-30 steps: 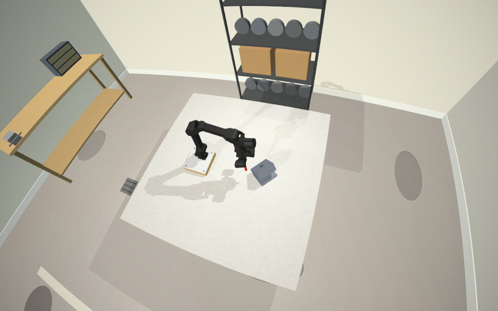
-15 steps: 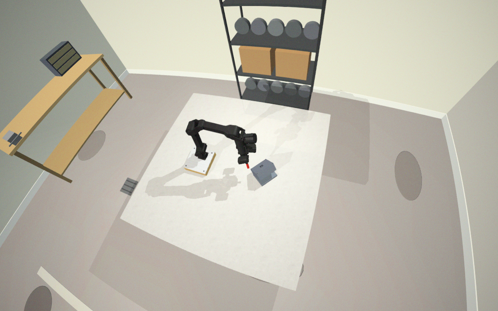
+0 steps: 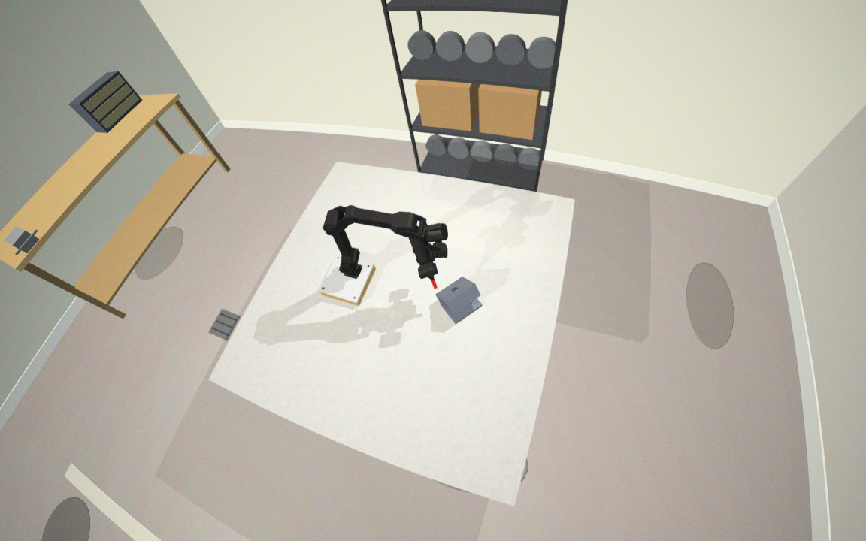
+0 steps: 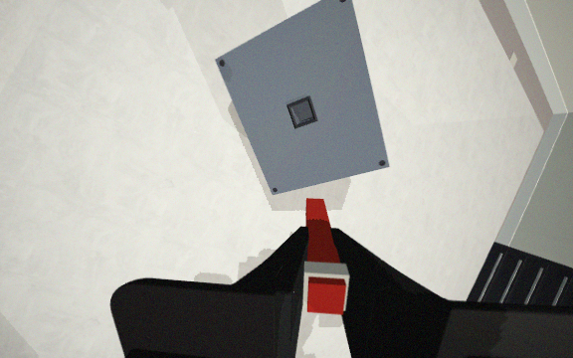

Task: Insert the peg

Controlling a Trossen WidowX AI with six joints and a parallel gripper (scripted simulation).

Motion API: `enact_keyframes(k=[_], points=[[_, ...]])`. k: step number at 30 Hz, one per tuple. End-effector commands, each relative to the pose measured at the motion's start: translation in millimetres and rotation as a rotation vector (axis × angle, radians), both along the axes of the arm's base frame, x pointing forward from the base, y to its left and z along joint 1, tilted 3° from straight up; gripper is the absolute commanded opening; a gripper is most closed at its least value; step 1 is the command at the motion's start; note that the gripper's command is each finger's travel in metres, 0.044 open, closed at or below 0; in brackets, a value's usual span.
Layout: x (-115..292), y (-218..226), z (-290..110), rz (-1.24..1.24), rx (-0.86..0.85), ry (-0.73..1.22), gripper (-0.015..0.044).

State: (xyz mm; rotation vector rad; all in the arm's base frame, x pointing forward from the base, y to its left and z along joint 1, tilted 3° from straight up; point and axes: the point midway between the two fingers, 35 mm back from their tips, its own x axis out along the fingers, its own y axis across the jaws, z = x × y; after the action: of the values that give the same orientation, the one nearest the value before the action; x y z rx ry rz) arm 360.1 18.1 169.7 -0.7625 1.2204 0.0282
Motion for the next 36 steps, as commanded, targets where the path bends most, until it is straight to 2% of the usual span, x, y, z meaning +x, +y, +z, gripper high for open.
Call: enact_keyframes(k=[1,36], points=[[1,5,2,0.036,-0.024,-0.005,0.0000],[5,50,16,0.277,-0.179,-0.044,0.0000]])
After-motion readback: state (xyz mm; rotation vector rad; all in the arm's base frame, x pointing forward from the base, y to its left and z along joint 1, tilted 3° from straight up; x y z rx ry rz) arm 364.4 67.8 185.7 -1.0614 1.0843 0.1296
